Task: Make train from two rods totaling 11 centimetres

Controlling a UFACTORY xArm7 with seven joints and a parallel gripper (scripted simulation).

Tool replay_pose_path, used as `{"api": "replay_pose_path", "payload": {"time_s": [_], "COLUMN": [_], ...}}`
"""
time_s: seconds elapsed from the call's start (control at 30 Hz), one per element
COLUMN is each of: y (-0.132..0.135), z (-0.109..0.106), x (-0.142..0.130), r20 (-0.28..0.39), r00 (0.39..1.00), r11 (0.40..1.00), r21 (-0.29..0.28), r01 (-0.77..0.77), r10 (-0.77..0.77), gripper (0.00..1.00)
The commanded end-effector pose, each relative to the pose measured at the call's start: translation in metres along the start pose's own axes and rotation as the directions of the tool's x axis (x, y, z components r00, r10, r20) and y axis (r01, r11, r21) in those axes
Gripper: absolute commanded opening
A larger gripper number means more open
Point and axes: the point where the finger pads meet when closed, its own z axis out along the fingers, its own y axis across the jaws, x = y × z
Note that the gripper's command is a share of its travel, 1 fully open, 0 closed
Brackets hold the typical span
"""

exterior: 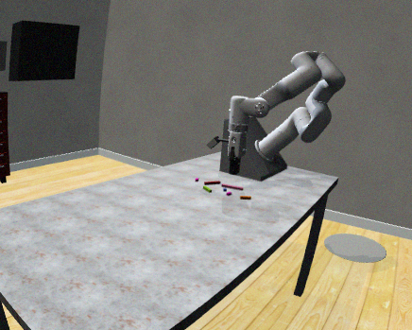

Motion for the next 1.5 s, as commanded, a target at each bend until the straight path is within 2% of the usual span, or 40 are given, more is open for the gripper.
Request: {"api": "replay_pose_path", "payload": {"time_s": [0.0, 0.9, 1.47], "y": [-0.001, -0.002, -0.002], "z": [0.003, 0.039, 0.046], "x": [0.001, 0.0, 0.0], "r20": [-0.003, -0.003, -0.003], "r00": [1.0, 1.0, 1.0], "r11": [1.0, 1.0, 1.0], "r21": [0.003, 0.003, 0.003], "r01": [0.0, 0.0, 0.0], "r10": [0.0, 0.0, 0.0], "gripper": [0.24, 0.24, 0.24]}}
